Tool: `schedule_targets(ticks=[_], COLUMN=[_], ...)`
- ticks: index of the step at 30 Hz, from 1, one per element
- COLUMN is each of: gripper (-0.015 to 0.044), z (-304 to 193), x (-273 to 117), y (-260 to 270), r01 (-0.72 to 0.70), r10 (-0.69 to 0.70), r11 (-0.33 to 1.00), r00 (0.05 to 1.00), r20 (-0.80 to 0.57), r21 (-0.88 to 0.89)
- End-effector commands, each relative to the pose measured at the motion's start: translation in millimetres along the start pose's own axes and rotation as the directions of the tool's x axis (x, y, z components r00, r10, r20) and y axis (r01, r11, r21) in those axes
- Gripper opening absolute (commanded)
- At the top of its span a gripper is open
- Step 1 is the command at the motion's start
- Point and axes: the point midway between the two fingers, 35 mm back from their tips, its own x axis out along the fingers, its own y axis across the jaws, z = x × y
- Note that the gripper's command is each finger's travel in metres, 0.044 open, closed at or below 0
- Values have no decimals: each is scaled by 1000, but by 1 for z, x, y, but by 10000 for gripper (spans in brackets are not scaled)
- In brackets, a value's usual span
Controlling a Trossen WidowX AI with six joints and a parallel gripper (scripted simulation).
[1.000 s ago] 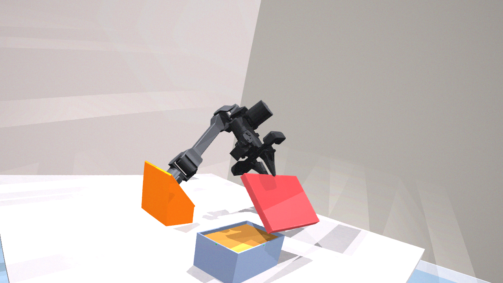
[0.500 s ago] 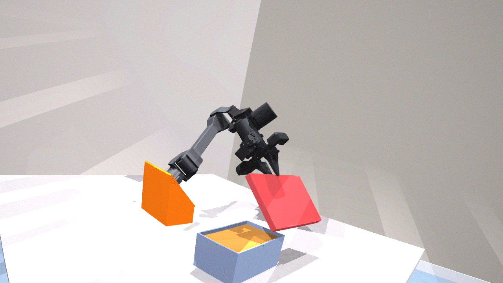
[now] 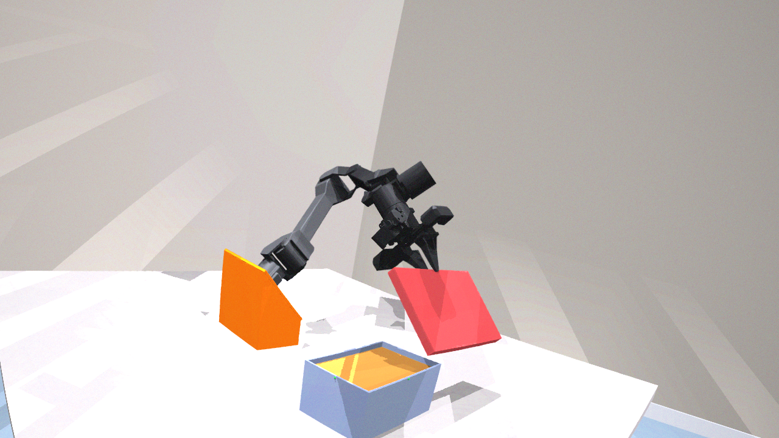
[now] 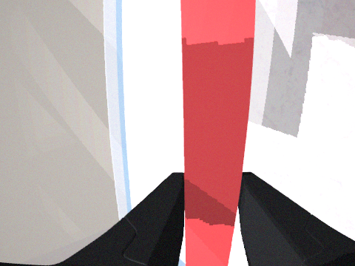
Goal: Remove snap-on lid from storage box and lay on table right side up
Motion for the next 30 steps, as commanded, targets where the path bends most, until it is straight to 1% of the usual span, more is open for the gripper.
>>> schedule_targets(ticks=[1, 30], gripper=[0, 0], z=[-8, -67], x=[-3, -7], y=[5, 1], r01=[-15, -16], r10=[15, 16], r11=[1000, 1000], r00=[1000, 1000], r20=[5, 3], r21=[-5, -4])
